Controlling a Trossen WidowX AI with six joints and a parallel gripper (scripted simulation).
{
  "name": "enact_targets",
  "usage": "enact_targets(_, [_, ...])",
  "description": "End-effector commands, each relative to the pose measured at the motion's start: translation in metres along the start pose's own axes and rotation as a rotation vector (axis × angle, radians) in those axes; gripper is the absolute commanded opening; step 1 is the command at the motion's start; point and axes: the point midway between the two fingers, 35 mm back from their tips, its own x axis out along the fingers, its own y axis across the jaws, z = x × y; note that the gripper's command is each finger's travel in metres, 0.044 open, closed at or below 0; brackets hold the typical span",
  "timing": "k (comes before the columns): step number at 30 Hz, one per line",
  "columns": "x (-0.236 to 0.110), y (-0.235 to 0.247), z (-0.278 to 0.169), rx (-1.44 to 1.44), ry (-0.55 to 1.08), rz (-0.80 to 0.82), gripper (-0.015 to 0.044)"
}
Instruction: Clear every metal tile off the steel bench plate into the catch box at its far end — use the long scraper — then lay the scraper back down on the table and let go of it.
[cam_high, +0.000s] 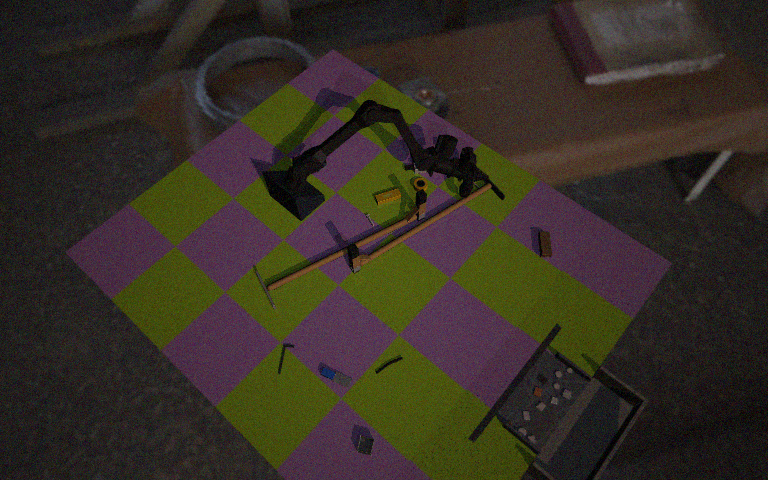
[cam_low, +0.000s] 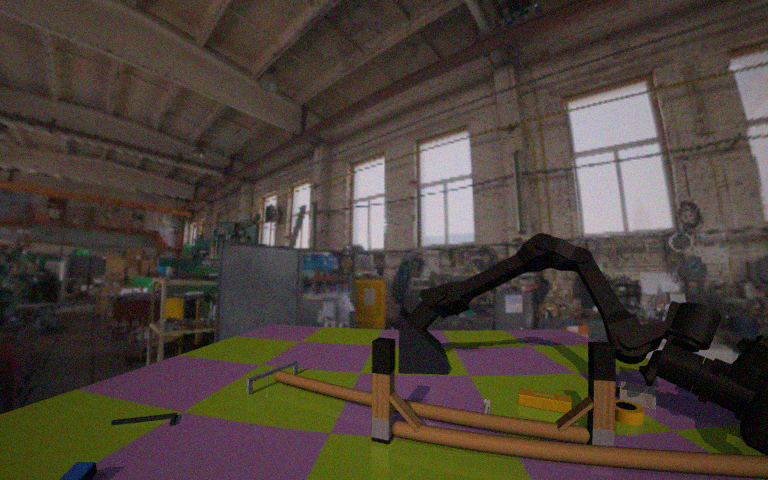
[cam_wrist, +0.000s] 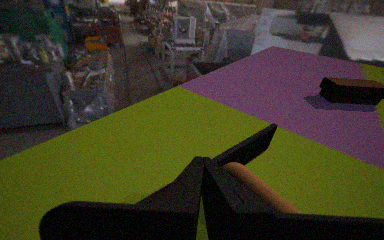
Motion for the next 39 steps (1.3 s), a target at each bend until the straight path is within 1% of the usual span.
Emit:
enact_targets(1, [-0.002,0.005,-0.021,0.006,0.05,0.01,0.0])
enact_targets(23, [-0.002,0.005,-0.021,0.006,0.05,0.01,0.0])
enact_targets(24, [0.0,0.0,0.0,0.0,0.0,0.0,0.0])
enact_targets(39, [-0.016,0.0,0.054,-0.003,0.0,0.001,0.0])
